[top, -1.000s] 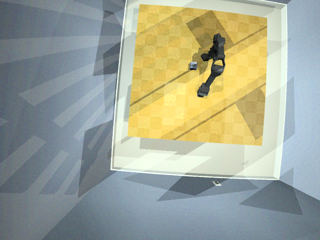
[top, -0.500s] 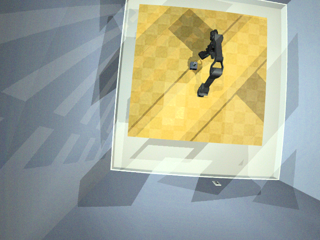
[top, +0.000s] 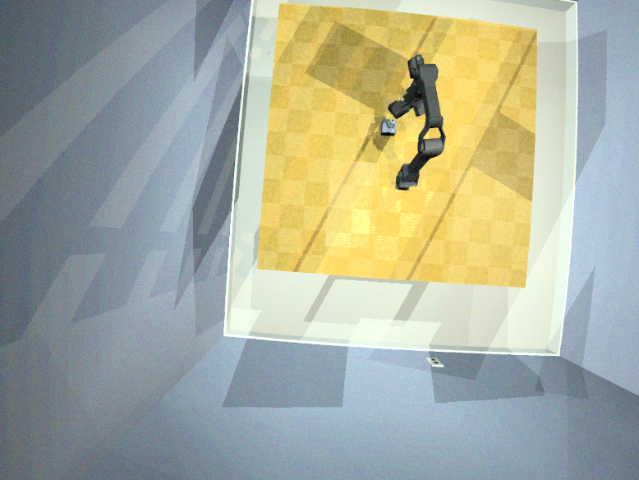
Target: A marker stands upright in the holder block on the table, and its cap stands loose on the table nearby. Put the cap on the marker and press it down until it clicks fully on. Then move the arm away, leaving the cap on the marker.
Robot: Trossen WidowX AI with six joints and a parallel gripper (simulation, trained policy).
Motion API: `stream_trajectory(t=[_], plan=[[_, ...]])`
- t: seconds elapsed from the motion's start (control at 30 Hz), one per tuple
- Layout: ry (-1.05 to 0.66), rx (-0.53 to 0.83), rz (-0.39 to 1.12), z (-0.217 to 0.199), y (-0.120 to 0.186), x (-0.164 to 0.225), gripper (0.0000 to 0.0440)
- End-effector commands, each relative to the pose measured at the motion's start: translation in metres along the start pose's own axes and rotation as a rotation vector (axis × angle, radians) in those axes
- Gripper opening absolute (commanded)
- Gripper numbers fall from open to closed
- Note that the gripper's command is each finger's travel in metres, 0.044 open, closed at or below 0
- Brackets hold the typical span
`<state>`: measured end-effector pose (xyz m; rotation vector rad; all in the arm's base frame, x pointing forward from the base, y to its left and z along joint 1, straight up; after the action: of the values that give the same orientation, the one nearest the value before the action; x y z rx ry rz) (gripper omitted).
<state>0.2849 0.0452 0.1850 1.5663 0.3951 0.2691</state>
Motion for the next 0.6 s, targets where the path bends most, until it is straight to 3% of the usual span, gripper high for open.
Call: stream_trajectory(t=[0.0,0.57], plan=[[0.013,0.009,-0.012,-0.014,0.004,-0.006,0.0019],[0.051,0.006,-0.031,-0.046,0.004,-0.019,0.0000]])
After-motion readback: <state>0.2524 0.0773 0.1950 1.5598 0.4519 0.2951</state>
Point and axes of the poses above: the point midway between the two fingers, 35 mm back from their tips, its own y axis back along the fingers, its own z axis across the jaws, x = y × z, the point moved 1 cm from there along y, back along the fingers, and after that the axes turned 14 degrees about -y, right-handed, at the moved point
